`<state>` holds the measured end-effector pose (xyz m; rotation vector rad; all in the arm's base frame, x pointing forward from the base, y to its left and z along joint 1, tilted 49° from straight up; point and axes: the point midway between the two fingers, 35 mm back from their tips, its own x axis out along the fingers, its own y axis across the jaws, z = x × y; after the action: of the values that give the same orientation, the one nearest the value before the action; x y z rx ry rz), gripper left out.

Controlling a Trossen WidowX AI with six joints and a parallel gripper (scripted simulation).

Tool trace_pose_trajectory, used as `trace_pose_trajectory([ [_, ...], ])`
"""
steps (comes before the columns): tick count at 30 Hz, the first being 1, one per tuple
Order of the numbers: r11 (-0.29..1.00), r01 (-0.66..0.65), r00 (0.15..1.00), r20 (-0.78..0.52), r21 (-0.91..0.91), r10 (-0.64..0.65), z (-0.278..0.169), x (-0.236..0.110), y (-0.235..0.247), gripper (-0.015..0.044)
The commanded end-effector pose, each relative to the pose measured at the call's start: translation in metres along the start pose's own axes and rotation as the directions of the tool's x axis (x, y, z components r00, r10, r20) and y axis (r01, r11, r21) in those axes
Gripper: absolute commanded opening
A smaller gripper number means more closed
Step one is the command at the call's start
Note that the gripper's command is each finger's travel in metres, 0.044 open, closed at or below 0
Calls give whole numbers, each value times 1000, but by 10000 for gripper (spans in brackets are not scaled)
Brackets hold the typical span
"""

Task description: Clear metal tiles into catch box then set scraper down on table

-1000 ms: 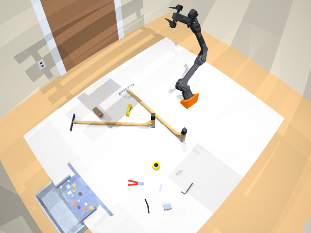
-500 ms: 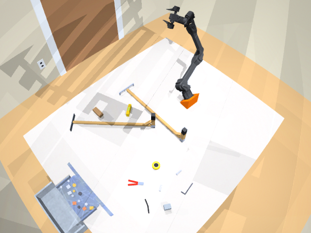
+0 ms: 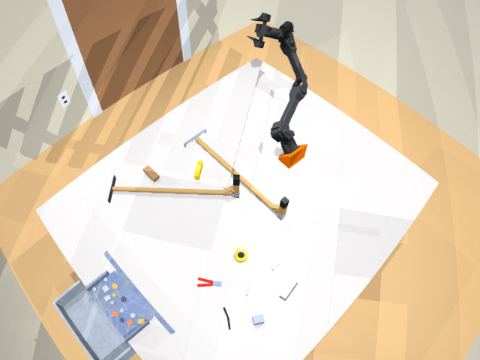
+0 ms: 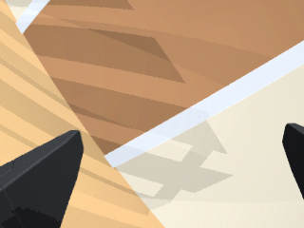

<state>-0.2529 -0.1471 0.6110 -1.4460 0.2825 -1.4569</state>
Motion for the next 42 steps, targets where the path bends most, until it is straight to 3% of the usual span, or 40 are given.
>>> trace_pose_trajectory([
  [1,999,-39,999,-7,6,39,-6,14,10,440],
  [23,961,-274,961,34,28,273,-20,76,76,440],
  [42,870,-493,859,156,-2,487,-5,120,142,440],
])
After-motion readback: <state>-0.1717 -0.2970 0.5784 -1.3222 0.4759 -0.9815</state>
